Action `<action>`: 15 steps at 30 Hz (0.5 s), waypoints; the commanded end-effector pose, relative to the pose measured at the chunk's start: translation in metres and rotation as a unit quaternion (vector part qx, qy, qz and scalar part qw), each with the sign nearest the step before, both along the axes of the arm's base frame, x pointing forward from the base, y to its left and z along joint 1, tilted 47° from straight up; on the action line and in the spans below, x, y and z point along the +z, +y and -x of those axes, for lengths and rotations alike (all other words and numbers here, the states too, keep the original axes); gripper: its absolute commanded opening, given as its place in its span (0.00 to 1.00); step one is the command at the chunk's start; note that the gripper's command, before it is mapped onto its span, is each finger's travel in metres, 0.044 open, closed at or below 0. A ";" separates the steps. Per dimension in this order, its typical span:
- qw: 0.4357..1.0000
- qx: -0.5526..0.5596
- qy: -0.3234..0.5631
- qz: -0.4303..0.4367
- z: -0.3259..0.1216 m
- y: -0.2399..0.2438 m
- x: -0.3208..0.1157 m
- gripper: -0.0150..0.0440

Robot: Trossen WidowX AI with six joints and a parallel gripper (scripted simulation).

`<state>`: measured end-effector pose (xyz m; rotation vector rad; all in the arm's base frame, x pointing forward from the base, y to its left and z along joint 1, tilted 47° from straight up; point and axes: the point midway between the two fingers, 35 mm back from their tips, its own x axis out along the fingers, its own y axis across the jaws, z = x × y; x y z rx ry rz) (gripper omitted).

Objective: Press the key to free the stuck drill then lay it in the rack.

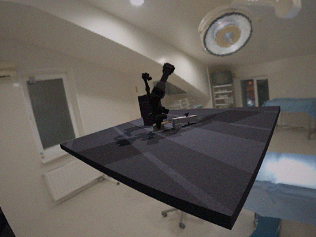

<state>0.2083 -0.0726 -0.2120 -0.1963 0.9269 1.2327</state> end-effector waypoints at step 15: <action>1.000 0.001 0.001 0.001 0.007 -0.011 -0.002 0.25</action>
